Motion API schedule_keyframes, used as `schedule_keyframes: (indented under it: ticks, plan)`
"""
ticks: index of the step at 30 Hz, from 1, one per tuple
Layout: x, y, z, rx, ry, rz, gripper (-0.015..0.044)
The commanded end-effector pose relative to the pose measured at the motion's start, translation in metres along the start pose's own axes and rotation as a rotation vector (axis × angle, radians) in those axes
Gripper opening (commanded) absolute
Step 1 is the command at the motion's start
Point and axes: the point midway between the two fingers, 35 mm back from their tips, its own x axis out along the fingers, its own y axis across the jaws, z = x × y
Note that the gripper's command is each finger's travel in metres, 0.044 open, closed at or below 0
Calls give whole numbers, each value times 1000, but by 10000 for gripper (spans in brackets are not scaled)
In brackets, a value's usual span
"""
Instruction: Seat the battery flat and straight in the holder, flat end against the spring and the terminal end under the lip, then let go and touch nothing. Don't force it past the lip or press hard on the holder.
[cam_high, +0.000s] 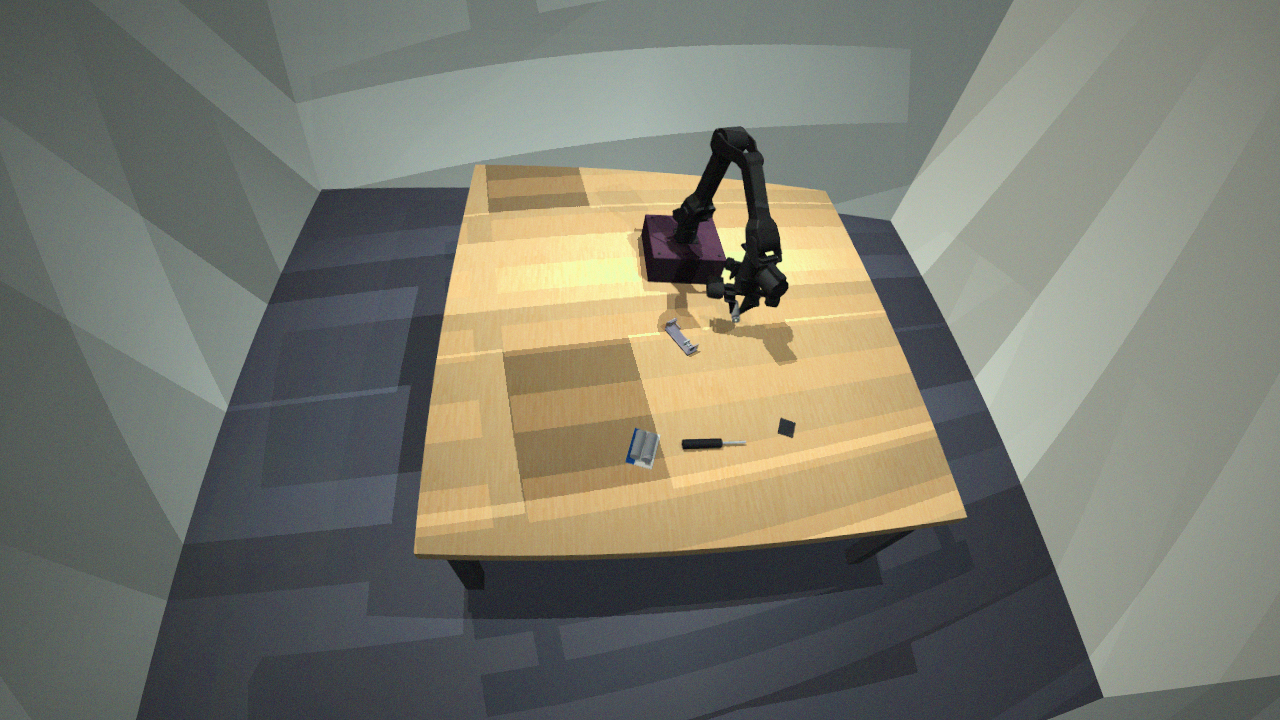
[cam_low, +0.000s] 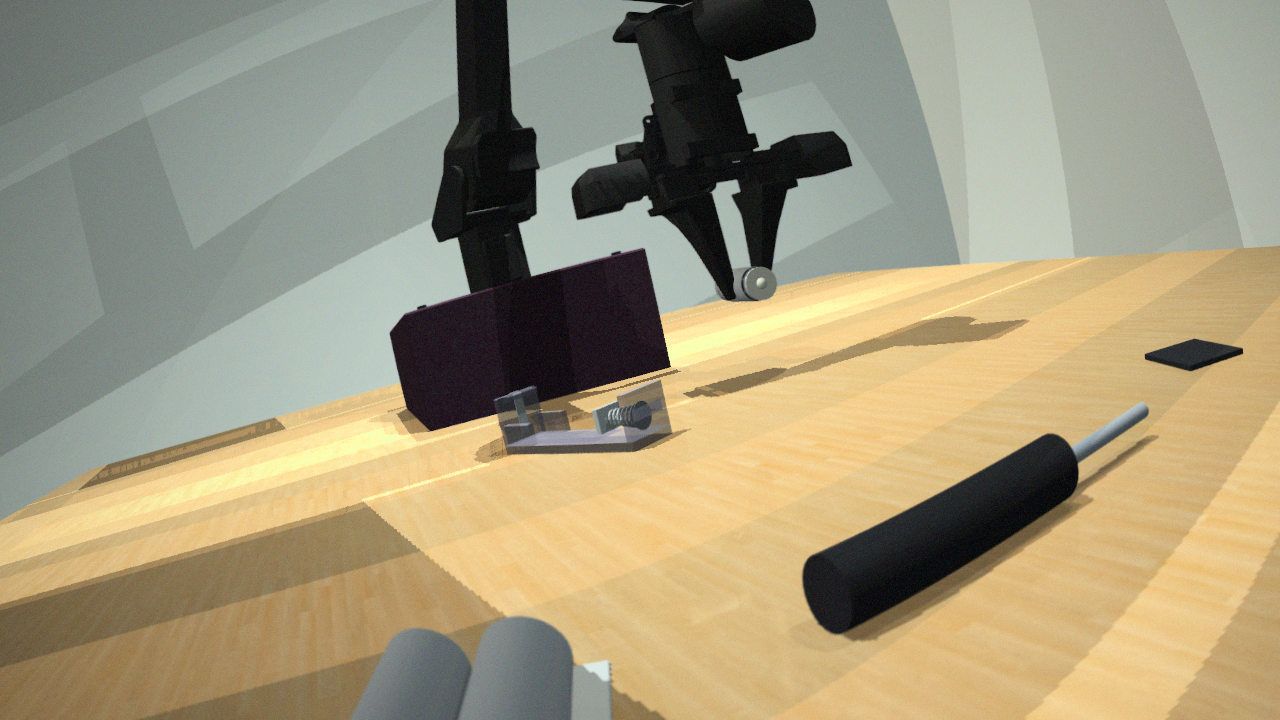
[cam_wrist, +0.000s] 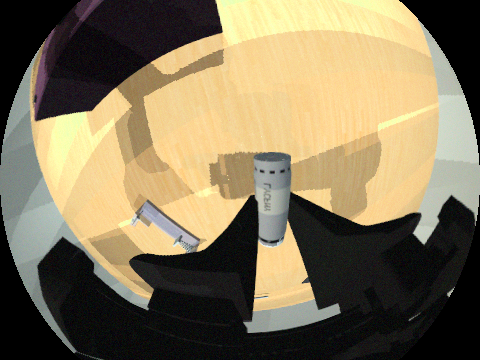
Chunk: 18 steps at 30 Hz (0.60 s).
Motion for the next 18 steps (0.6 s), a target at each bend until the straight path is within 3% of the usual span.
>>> schedule_keyframes:
  ticks: [1,18]
  plan:
    - [-1,5,-1,86,-10,8,70]
    - [-14,56,-40,1133,3,14,70]
